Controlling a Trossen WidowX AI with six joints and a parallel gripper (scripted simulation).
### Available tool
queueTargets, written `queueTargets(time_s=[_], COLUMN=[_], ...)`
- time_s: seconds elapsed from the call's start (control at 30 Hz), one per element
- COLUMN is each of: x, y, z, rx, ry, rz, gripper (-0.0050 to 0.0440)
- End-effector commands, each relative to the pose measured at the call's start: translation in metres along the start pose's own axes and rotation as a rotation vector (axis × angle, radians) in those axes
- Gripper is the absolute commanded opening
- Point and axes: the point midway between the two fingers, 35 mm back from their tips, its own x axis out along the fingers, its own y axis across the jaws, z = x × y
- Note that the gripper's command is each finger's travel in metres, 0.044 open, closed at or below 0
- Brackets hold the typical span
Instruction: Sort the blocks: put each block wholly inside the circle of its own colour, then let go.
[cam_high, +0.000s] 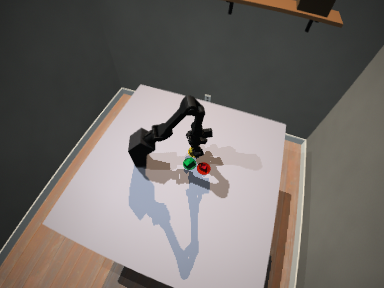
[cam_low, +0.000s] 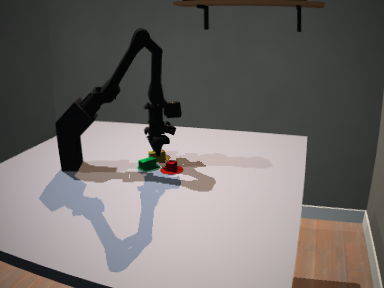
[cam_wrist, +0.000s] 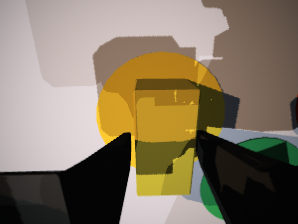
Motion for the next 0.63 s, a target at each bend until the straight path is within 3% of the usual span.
queueTargets(time_s=[0.0,0.1,0.23,0.37,0.6], x=[-0.02,-0.028,-0.069,-0.092,-0.114], y=[-0.001,-0.001,-0.001,-0.002,-0.002], z=[0.016,0.018,0.024,0.021,0.011], rx=[0.007,0.008,0.013,0.014,0.01], ry=[-0.046,-0.046,-0.072,-0.074,-0.054], rz=[-0.008,-0.007,-0.008,-0.007,-0.005], gripper=[0.0195,0.0195,0.0195,0.0195,0.0195])
